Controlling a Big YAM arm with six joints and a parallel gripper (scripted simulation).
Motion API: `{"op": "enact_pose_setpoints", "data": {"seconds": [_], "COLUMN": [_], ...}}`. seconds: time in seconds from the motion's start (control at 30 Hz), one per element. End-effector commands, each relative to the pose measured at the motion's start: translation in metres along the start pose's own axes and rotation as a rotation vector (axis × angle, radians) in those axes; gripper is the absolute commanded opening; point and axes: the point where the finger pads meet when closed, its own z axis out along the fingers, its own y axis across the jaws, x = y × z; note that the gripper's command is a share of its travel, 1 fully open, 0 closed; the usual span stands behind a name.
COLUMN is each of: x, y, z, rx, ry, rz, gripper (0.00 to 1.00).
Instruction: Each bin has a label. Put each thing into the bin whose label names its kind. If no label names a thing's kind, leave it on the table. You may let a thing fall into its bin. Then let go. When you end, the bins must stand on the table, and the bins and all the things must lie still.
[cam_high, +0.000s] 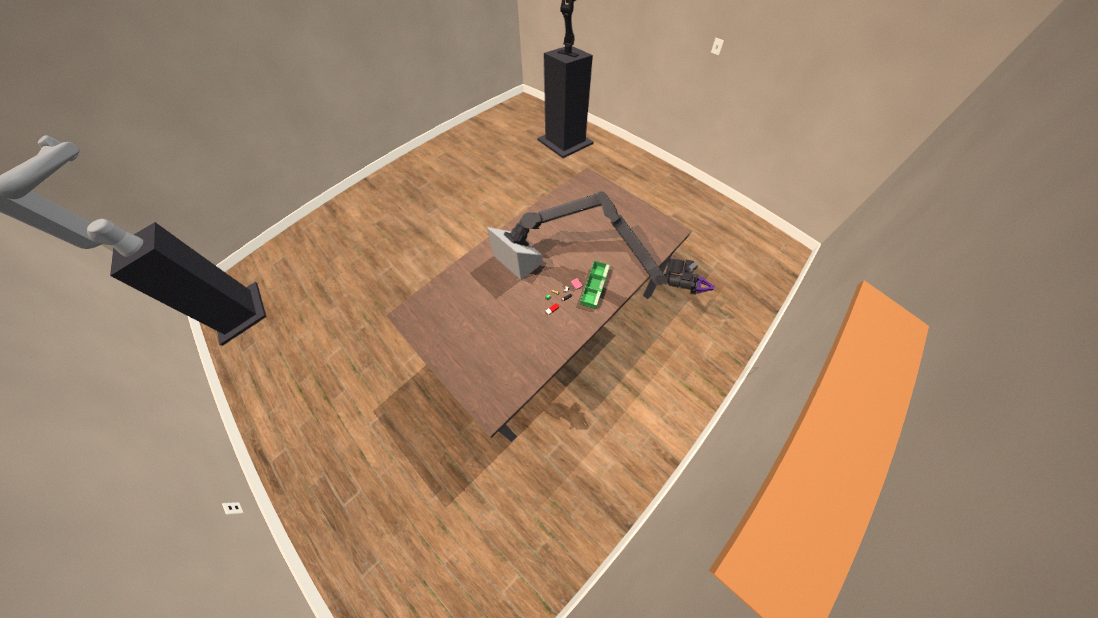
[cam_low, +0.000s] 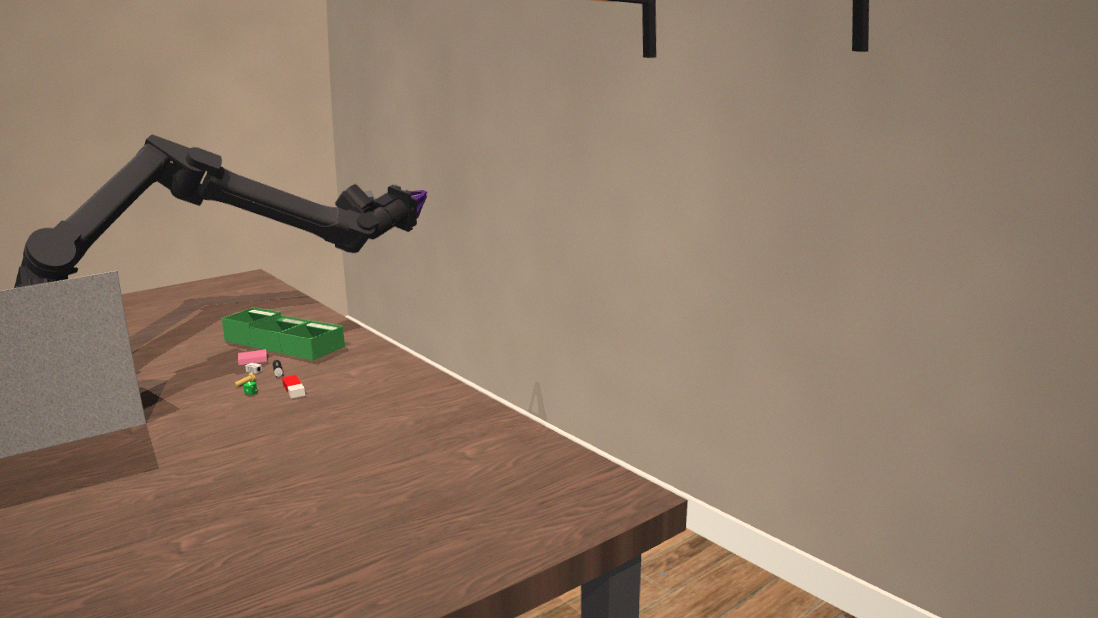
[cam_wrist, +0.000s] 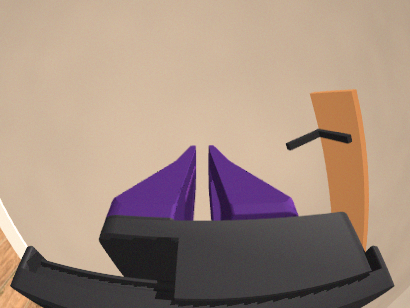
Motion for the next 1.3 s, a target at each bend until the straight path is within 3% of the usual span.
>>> {"op": "enact_pose_setpoints", "data": {"seconds": [0.0,0.13,0.17,0.2,0.23,0.27,0.3,0.37,0.43,0.5,0.57,0.63,0.7,0.77,0.8,0.87,0.93,0.97,1.03,1.13,1.2,1.27], "x": [-0.028,-0.021,-0.023,0.005,0.013,0.01,0.034,0.035,0.037,0.055,0.066,0.081,0.081,0.095,0.102,0.115,0.128,0.129,0.146,0.157,0.172,0.172], "y": [-0.072,-0.078,-0.085,-0.084,-0.087,-0.092,-0.083,-0.083,-0.097,-0.101,-0.108,-0.114,-0.114,-0.12,-0.123,-0.128,-0.134,-0.139,-0.142,-0.151,-0.155,-0.155], "z": [0.029,0.033,0.033,0.024,0.023,0.031,0.027,0.027,0.018,0.013,0.008,0.002,0.002,-0.005,-0.009,-0.018,-0.027,-0.028,-0.041,-0.052,-0.066,-0.066], "rx": [0.085,0.078,0.058,0.008,0.004,0.02,0.006,0.006,-0.05,-0.056,-0.108,-0.111,-0.111,-0.166,-0.169,-0.223,-0.226,-0.213,-0.279,-0.272,-0.334,-0.334], "ry": [-0.053,-0.042,-0.014,0.066,0.071,0.045,0.069,0.069,0.151,0.159,0.238,0.242,0.242,0.325,0.329,0.413,0.417,0.395,0.502,0.487,0.591,0.591], "rz": [0.002,0.0,-0.025,-0.06,-0.062,-0.047,-0.049,-0.047,-0.089,-0.091,-0.11,-0.112,-0.112,-0.125,-0.126,-0.132,-0.132,-0.133,-0.132,-0.133,-0.124,-0.124], "gripper": [0.08,0.08,0.08,0.08,0.08,0.08,0.08,0.08,0.08,0.08,0.08,0.08,0.08,0.08,0.08,0.08,0.08,0.08,0.08,0.08,0.08,0.08]}}
